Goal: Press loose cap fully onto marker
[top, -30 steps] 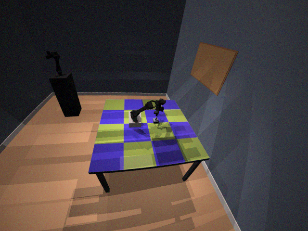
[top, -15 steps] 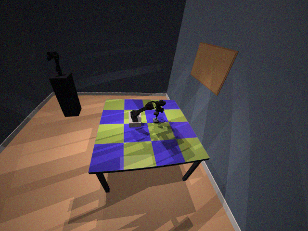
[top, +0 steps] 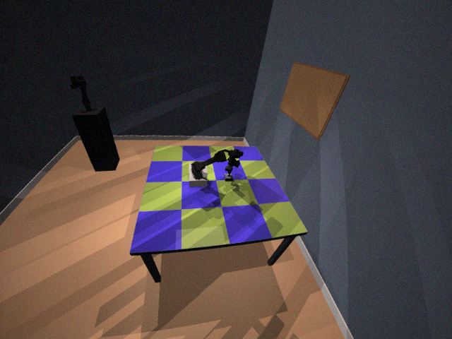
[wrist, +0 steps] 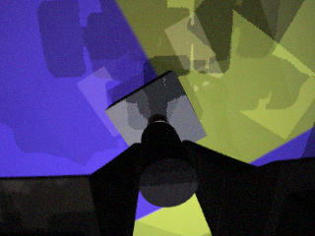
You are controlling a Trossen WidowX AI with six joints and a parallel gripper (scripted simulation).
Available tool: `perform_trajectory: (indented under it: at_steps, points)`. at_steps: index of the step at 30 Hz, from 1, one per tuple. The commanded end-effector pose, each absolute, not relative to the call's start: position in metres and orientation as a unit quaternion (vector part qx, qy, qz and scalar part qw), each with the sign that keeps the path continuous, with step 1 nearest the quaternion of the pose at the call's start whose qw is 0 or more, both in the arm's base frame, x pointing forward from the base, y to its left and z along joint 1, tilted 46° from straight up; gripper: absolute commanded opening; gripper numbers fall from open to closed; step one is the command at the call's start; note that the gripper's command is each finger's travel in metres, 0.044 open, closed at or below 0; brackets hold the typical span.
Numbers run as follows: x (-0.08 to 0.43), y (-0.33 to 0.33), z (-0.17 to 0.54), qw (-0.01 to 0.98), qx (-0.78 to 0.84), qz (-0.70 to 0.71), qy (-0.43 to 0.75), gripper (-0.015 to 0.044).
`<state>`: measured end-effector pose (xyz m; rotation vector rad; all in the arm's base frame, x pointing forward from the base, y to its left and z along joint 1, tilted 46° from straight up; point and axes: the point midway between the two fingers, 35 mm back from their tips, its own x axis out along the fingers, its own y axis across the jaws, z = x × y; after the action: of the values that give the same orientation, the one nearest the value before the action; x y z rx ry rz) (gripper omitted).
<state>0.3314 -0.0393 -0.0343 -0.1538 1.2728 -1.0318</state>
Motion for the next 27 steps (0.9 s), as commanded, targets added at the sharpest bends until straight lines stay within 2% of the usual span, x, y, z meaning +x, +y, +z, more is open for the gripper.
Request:
perform_trajectory:
  at_steps: [1, 16, 27]
  points:
    - [0.3301, -0.0438, -0.0385, 0.680, -0.072, -0.459, 0.567, 0.0000]
    - [0.3284, -0.0534, -0.0473, 0.679, -0.072, -0.460, 0.567, 0.0000]
    - [0.3282, -0.0527, -0.0471, 0.679, -0.070, -0.460, 0.568, 0.0289]
